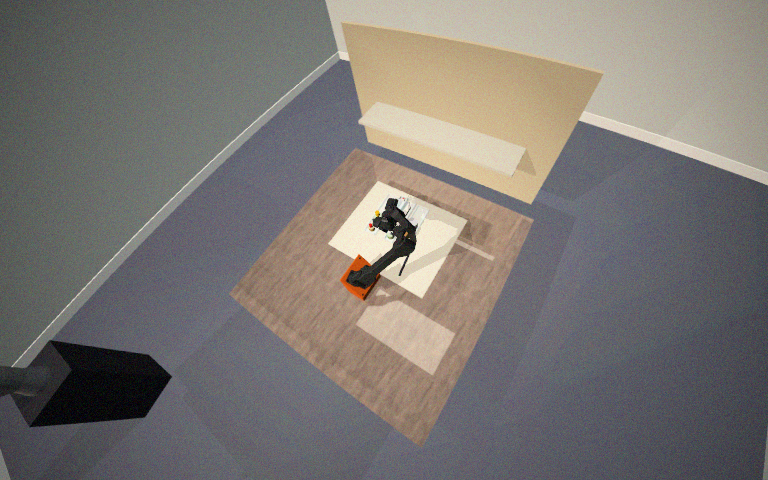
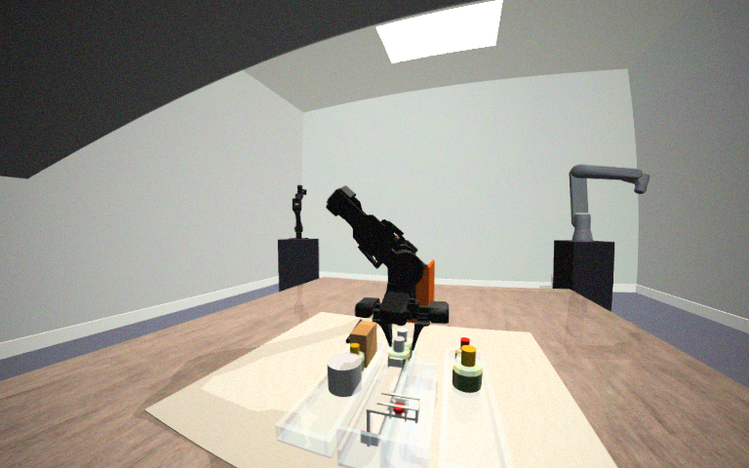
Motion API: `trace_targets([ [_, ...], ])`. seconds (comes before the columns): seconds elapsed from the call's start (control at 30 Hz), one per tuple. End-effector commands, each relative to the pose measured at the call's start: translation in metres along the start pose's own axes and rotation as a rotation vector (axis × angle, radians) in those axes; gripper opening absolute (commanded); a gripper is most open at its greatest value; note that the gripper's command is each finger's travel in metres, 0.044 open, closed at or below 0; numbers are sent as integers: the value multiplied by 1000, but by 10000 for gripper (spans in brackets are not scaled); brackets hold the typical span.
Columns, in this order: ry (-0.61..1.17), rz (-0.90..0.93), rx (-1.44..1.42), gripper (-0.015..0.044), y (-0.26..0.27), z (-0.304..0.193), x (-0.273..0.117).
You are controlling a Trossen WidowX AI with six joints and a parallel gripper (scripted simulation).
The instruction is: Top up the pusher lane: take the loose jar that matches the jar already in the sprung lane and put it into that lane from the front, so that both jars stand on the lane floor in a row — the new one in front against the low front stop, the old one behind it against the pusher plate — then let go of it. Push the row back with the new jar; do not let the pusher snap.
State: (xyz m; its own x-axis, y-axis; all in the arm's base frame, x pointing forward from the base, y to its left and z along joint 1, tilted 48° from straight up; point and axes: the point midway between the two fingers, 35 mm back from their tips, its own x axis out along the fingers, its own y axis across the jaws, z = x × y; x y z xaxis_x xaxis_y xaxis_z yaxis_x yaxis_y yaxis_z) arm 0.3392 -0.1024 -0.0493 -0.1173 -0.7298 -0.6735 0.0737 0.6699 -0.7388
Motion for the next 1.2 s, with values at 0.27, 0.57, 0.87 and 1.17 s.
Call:
trace_targets([
  [0.27,-9,-10,9,0,-2,0,0],
  [0.57,-9,-10,9,0,-2,-1,0],
  [0.87,-9,-10,9,0,-2,-3,0],
  [1.17,-9,-10,9,0,-2,-4,1],
])
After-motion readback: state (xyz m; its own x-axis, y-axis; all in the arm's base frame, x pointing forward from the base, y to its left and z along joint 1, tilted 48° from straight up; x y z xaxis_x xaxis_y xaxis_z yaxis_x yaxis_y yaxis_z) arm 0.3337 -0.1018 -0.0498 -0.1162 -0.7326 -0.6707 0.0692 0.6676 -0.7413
